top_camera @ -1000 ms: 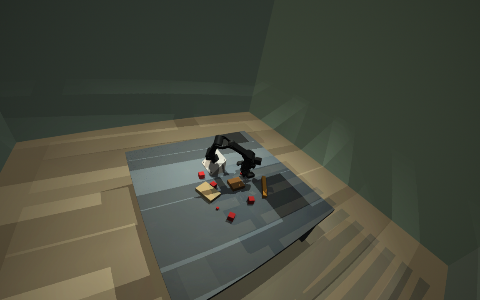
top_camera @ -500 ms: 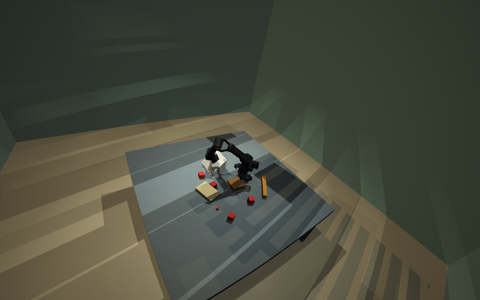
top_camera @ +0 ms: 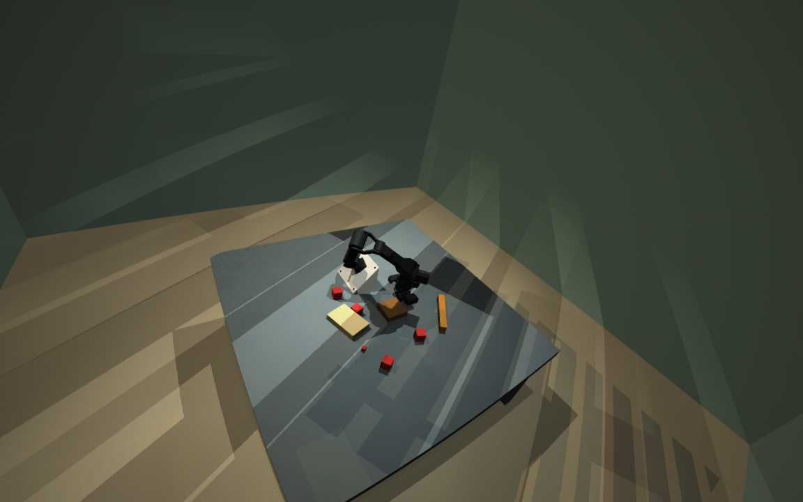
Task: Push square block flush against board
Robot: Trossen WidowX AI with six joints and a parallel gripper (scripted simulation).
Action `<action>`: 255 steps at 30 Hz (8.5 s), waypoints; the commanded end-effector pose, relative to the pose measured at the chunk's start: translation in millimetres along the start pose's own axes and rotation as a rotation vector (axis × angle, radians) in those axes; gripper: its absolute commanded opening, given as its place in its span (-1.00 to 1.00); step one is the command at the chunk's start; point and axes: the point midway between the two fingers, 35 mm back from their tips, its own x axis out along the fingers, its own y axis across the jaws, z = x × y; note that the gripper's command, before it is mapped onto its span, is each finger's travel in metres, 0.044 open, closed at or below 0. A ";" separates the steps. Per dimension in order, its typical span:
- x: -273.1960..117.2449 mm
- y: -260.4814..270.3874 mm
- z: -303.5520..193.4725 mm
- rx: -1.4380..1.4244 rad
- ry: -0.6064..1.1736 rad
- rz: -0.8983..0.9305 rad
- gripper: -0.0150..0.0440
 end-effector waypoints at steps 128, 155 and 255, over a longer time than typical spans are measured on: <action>1.6 -11.1 -75.4 -0.189 0.010 0.002 -0.49; 1.2 -20.6 -98.3 -0.189 0.009 0.002 -0.49; 1.5 -136.6 -96.8 1.272 0.013 -0.014 -0.49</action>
